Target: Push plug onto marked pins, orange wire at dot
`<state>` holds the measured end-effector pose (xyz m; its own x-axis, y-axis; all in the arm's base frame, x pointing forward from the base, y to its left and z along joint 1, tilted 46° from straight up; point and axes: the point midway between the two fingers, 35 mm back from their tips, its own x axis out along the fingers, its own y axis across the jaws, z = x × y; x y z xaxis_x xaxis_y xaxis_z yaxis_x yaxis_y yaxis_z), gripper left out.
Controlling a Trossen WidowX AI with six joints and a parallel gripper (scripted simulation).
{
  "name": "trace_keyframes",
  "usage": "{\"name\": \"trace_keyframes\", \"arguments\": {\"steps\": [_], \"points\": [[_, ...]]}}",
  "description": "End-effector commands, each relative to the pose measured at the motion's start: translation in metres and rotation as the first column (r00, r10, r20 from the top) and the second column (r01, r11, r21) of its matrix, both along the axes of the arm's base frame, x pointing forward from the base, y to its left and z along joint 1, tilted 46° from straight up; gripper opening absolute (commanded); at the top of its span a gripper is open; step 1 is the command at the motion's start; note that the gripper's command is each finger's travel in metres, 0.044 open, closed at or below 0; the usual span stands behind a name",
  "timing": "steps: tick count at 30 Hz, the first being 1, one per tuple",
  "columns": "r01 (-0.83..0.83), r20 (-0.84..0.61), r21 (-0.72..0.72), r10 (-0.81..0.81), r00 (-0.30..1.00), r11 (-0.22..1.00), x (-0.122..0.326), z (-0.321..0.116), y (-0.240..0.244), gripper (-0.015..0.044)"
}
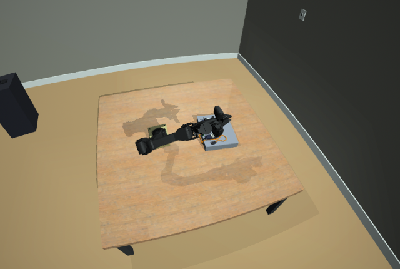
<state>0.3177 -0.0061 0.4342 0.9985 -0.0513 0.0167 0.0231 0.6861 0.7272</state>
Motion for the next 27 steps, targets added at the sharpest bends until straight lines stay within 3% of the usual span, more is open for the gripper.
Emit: {"name": "trace_keyframes", "arguments": {"steps": [1, 18, 27], "points": [[-0.008, 0.004, -0.123, 0.009, 1.000, 0.992, 0.000, -0.014, 0.001, 0.0115], [-0.012, 0.008, -0.571, 0.021, 1.000, 0.821, 0.001, -0.078, 0.005, 0.0115], [-0.013, -0.004, -0.723, 0.015, 1.000, 0.691, 0.000, -0.108, 0.005, 0.0115]]}}
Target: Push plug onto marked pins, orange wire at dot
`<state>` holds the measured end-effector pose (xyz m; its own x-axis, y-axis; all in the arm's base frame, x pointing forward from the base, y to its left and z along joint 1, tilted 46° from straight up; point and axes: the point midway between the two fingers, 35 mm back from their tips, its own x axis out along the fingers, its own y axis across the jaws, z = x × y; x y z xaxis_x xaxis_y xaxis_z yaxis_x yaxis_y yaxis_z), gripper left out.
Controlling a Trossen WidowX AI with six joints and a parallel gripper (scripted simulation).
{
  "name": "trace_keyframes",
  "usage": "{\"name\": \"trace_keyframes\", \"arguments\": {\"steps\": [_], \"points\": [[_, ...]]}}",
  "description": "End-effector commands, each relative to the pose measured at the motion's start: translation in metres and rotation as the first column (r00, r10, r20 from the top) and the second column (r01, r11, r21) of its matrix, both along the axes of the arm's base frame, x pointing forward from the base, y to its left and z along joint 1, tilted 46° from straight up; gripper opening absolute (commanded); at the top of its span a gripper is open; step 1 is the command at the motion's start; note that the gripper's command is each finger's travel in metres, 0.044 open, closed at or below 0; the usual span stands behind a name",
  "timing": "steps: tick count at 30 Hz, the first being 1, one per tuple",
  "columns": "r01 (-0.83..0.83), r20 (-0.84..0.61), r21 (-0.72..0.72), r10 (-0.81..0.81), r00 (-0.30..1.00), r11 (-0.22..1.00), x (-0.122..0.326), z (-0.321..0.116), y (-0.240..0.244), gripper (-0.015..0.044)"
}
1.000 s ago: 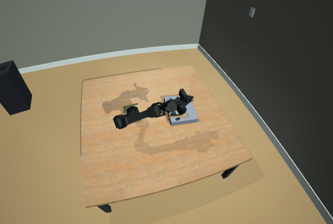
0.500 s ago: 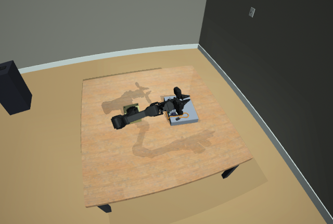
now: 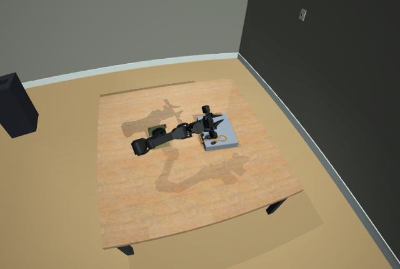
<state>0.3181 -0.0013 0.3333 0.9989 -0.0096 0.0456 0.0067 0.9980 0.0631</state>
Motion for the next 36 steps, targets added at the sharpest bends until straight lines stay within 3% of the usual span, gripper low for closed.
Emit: {"name": "trace_keyframes", "arguments": {"steps": [1, 17, 36], "points": [[0.008, -0.016, -0.057, -0.009, 1.000, 0.998, 0.001, -0.009, -0.001, 0.0115], [0.170, -0.441, -0.179, -0.234, 0.866, 0.969, 0.044, -0.076, -0.038, 0.0115], [0.157, -0.759, -0.465, -0.484, 0.437, 0.871, 0.050, -0.150, -0.081, 0.0115]]}}
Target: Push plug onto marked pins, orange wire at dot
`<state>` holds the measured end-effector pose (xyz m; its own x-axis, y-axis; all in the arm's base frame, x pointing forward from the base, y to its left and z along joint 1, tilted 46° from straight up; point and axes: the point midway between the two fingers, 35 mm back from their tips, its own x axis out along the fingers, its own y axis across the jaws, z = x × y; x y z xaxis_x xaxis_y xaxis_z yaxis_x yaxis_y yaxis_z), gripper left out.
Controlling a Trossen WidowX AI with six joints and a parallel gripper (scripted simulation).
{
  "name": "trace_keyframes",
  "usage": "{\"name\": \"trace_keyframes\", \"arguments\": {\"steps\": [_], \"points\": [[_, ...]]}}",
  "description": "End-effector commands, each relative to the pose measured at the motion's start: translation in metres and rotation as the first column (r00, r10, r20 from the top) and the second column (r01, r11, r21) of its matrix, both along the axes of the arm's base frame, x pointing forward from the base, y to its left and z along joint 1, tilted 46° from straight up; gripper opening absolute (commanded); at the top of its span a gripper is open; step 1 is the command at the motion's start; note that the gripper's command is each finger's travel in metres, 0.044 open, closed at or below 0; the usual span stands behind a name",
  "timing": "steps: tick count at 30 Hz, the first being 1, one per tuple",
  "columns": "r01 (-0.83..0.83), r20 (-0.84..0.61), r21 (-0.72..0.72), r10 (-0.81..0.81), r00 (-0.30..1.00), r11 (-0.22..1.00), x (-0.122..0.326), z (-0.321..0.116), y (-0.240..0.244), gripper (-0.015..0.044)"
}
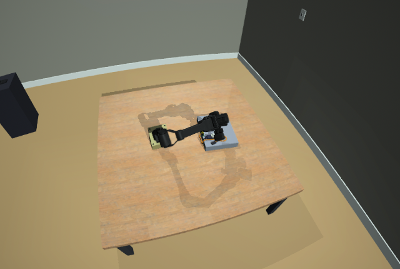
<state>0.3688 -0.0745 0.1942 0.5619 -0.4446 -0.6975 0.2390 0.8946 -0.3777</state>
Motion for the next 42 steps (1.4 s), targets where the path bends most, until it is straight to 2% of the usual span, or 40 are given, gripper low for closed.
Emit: {"name": "trace_keyframes", "arguments": {"steps": [1, 10, 21, 42], "points": [[0.025, -0.136, -0.058, -0.033, 0.990, 0.998, -0.001, -0.014, -0.010, 0.0115], [0.032, -0.399, -0.179, -0.103, 0.911, 0.983, -0.009, -0.037, -0.028, 0.0115], [-0.046, -0.664, -0.312, -0.183, 0.725, 0.949, -0.019, -0.054, -0.048, 0.0115], [-0.053, -0.677, -0.320, -0.189, 0.711, 0.946, -0.021, -0.074, -0.070, 0.0115]]}}
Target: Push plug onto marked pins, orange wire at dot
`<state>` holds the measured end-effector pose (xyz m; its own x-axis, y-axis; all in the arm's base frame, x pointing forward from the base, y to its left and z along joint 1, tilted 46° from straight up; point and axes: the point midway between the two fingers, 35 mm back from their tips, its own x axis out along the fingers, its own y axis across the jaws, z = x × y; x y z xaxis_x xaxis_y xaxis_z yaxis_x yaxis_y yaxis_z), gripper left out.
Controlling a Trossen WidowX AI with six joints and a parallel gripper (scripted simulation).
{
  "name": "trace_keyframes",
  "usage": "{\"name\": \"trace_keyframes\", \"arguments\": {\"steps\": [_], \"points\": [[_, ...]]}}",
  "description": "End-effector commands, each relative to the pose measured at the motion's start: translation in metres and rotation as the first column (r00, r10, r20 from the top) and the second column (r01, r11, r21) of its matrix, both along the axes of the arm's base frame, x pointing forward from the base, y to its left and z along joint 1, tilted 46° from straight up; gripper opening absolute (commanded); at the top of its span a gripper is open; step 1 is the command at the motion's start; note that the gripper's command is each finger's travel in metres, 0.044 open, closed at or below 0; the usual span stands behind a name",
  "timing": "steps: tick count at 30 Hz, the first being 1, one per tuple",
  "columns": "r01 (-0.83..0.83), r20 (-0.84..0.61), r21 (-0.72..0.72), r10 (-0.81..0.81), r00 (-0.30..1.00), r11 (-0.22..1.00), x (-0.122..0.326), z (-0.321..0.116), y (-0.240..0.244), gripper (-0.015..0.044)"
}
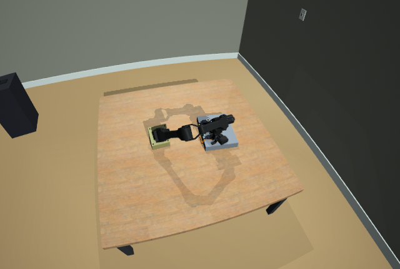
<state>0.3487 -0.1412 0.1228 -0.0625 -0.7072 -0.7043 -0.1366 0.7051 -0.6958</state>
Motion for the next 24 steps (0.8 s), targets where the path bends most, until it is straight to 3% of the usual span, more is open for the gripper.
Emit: {"name": "trace_keyframes", "arguments": {"steps": [1, 9, 12, 17, 24], "points": [[-0.002, -0.006, -0.004, 0.002, 1.000, 1.000, -0.001, -0.004, -0.004, 0.0115], [-0.002, -0.006, -0.005, 0.002, 1.000, 1.000, -0.002, -0.011, -0.011, 0.0115], [-0.002, -0.006, -0.005, 0.002, 1.000, 1.000, -0.002, -0.011, -0.011, 0.0036], [-0.002, -0.006, -0.005, 0.002, 1.000, 1.000, -0.002, -0.011, -0.011, 0.0003], [-0.002, -0.006, -0.002, 0.002, 1.000, 1.000, 0.001, 0.005, 0.005, 0.0000]]}}
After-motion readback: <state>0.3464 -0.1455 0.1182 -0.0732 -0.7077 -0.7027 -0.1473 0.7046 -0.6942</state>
